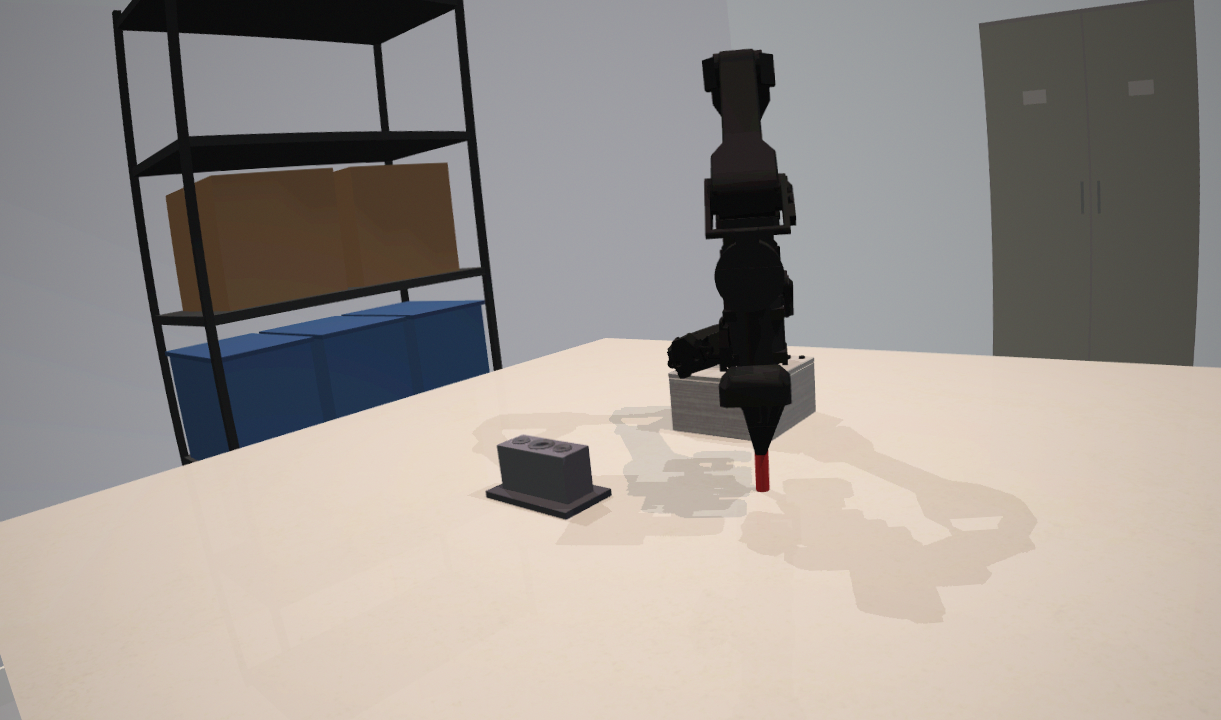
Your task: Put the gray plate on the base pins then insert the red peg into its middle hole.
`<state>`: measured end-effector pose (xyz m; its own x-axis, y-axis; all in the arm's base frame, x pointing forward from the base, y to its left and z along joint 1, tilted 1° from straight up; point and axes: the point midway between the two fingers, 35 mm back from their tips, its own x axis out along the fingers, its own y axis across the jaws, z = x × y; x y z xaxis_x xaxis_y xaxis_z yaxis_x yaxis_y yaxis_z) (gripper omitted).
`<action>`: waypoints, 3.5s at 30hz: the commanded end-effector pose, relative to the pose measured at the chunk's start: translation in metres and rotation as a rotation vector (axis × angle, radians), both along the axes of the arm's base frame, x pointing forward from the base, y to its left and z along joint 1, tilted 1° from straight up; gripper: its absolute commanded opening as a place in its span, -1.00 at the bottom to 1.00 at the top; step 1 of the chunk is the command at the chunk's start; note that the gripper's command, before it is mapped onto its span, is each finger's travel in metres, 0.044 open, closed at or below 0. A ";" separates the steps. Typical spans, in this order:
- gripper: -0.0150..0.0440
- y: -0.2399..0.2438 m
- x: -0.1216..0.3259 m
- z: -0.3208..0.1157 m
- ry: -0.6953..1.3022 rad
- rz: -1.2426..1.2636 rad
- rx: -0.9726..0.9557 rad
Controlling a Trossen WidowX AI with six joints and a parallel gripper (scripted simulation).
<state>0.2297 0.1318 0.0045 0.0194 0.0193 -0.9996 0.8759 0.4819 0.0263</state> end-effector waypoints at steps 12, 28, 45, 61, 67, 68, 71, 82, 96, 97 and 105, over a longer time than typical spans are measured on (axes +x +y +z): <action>-0.49 0.002 0.004 0.028 0.000 -0.004 0.002; -0.49 0.004 0.006 0.078 -0.001 -0.004 0.003; -0.49 -0.020 0.035 0.075 -0.006 -0.009 -0.001; -0.49 -0.054 0.065 0.077 -0.011 -0.013 -0.003; -0.49 -0.069 0.075 0.077 -0.011 -0.012 -0.005; -0.49 -0.071 0.077 0.077 -0.011 -0.012 -0.006; -0.49 -0.079 0.082 0.077 -0.012 -0.011 -0.006; -0.49 -0.109 0.097 0.078 -0.012 -0.009 -0.010; -0.49 -0.151 0.111 0.077 -0.015 -0.009 -0.014; -0.49 -0.154 0.112 0.077 -0.015 -0.009 -0.014; -0.49 -0.179 0.117 0.076 -0.014 -0.006 -0.017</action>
